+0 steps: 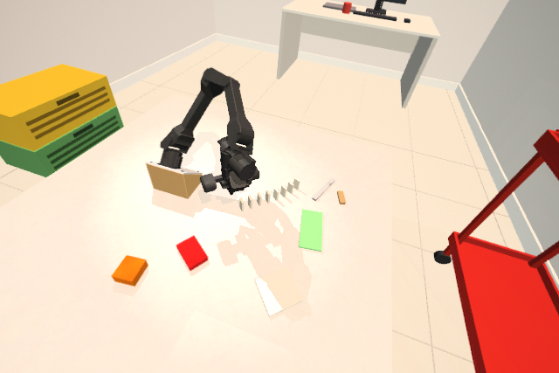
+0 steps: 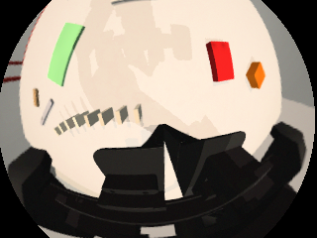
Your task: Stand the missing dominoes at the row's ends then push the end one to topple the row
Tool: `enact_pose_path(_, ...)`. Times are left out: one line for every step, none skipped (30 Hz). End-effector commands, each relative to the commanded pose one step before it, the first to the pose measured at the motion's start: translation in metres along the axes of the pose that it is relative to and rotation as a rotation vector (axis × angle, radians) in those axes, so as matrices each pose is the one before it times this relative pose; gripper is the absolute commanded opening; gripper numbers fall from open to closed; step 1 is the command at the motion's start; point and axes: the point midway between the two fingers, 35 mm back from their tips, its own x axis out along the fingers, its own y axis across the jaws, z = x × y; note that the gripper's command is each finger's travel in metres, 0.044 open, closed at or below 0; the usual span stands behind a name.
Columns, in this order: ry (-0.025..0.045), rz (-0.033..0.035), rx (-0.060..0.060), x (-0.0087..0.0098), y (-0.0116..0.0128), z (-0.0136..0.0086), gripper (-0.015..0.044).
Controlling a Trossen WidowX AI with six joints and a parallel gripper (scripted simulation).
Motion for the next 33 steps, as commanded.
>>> enact_pose_path(0.00006,0.00218,0.003,0.00048,0.00011,0.00029,0.0)
enact_pose_path(0.0,0.0,0.0,0.0,0.0,0.0,0.0)
enact_pose_path(0.0,0.0,0.0,0.0,0.0,0.0,0.0)
enact_pose_path(0.0,0.0,0.0,0.0,0.0,0.0,0.0)
enact_pose_path(0.0,0.0,0.0,0.0,0.0,0.0,0.0)
enact_pose_path(0.0,0.0,0.0,0.0,0.0,0.0,0.0)
enact_pose_path(0.0,0.0,0.0,0.0,0.0,0.0,0.0)
enact_pose_path(0.0,0.0,0.0,0.0,0.0,0.0,0.0)
enact_pose_path(0.0,0.0,0.0,0.0,0.0,0.0,0.0)
enact_pose_path(-0.00024,-0.00012,0.0,0.00267,0.00011,0.00044,0.0)
enact_pose_path(-0.00061,-0.00026,0.0001,0.008,0.00029,0.00115,0.0)
enact_pose_path(-0.00063,-0.00013,0.0001,0.01326,0.00037,0.00136,0.0)
enact_pose_path(-0.00005,0.00035,0.0,0.01716,0.00022,0.00074,0.0)
enact_pose_path(0.00086,0.00087,-0.0002,0.01685,-0.00012,-0.00039,0.0)
enact_pose_path(0.00129,0.00098,-0.0002,0.01259,-0.00035,-0.00103,0.0)
enact_pose_path(0.00104,0.0007,-0.0002,0.00743,-0.00032,-0.00091,0.0)
enact_pose_path(0.00039,0.00025,-0.0001,0.00245,-0.00013,-0.00035,0.0)
enact_pose_path(0.0,0.0,0.0,0.0,0.0,0.0,0.0)
enact_pose_path(0.0,0.0,0.0,0.0,0.0,0.0,0.0)
enact_pose_path(0.0,0.0,0.0,0.0,0.0,0.0,0.0)
enact_pose_path(0.0,0.0,0.0,0.0,0.0,0.0,0.0)
enact_pose_path(-0.00003,-0.00001,0.0,-0.00001,0.00026,0.00002,0.0)
enact_pose_path(-0.00008,-0.00003,0.0,-0.00002,0.00078,0.00007,0.0)
enact_pose_path(-0.00013,-0.00005,0.0,-0.00004,0.0013,0.00012,0.0)
enact_pose_path(-0.00014,-0.00005,0.0,-0.00004,0.00157,0.00013,0.0)
enact_pose_path(-0.00014,-0.00004,0.0,-0.00004,0.00158,0.00012,0.0)
enact_pose_path(-0.00013,-0.00004,0.0,-0.00004,0.00158,0.00011,0.0)
enact_pose_path(-0.00012,-0.00003,0.0,-0.00003,0.00159,0.00009,0.0)
enact_pose_path(-0.00011,-0.00002,0.0,-0.00003,0.00159,0.00008,0.0)
enact_pose_path(-0.0001,-0.00001,0.0,-0.00003,0.0016,0.00007,0.0)
enact_pose_path(-0.00009,0.0,0.0,-0.00003,0.0016,0.00006,0.0)
enact_pose_path(-0.00008,0.00001,0.0,-0.00003,0.0016,0.00005,0.0)
enact_pose_path(-0.00007,0.00001,0.0,-0.00002,0.00161,0.00004,0.0)
